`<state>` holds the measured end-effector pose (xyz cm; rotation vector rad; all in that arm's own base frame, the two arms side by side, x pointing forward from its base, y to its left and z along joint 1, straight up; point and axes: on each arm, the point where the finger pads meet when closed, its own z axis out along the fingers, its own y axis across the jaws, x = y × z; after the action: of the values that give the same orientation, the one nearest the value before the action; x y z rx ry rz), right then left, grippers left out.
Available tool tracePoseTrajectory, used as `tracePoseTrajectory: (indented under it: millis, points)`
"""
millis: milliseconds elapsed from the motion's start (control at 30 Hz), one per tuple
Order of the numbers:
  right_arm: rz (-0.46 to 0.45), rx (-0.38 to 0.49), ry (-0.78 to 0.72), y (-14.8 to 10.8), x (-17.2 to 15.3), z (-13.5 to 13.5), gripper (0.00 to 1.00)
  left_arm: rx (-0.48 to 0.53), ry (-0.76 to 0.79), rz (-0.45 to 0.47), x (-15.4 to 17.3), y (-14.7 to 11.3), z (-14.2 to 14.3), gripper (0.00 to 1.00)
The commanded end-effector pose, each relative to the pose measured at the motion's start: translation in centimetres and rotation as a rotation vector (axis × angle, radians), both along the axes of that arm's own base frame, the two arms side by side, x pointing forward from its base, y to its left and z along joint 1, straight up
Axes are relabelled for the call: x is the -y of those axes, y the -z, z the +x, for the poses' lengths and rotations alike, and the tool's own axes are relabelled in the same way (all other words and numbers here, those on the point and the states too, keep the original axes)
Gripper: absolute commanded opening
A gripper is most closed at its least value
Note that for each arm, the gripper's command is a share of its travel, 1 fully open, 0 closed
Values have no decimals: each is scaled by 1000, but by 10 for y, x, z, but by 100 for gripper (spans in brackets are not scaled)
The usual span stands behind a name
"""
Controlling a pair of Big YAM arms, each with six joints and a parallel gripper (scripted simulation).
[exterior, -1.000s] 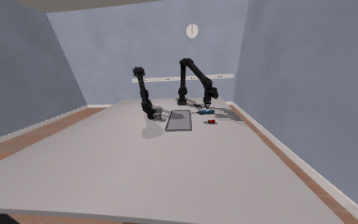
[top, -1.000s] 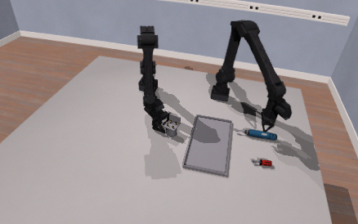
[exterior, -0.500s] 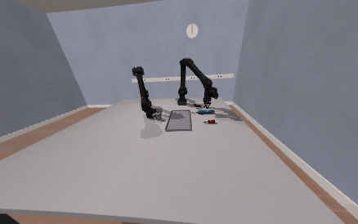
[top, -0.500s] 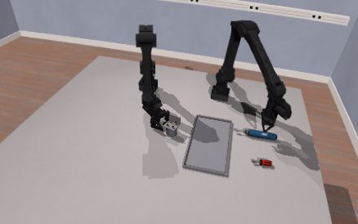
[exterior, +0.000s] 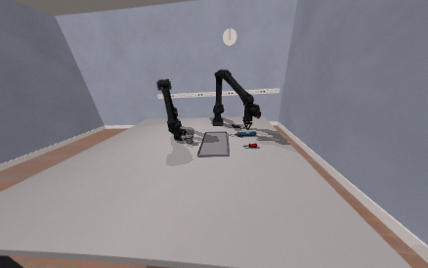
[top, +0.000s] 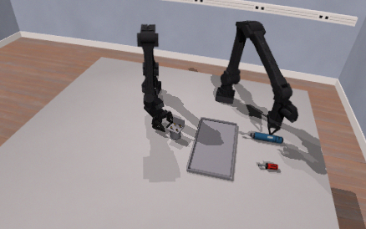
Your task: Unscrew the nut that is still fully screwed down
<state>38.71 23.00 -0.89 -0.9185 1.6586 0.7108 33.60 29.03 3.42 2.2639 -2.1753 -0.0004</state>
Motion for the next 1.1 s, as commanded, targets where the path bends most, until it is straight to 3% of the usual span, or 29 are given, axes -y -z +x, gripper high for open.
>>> tracePoseTrajectory:
  millis: [0, 800, 1067]
  points:
    - [5, 52, 7, -14, 8, 2, 86, 26, 0, 22, -9, -12, 10, 65]
    - [3, 21, 2, -7, 6, 0, 86, 26, 0, 22, -9, -12, 10, 65]
    - [-4, 21, 2, -29, 9, -3, 86, 26, 0, 22, -9, -12, 10, 65]
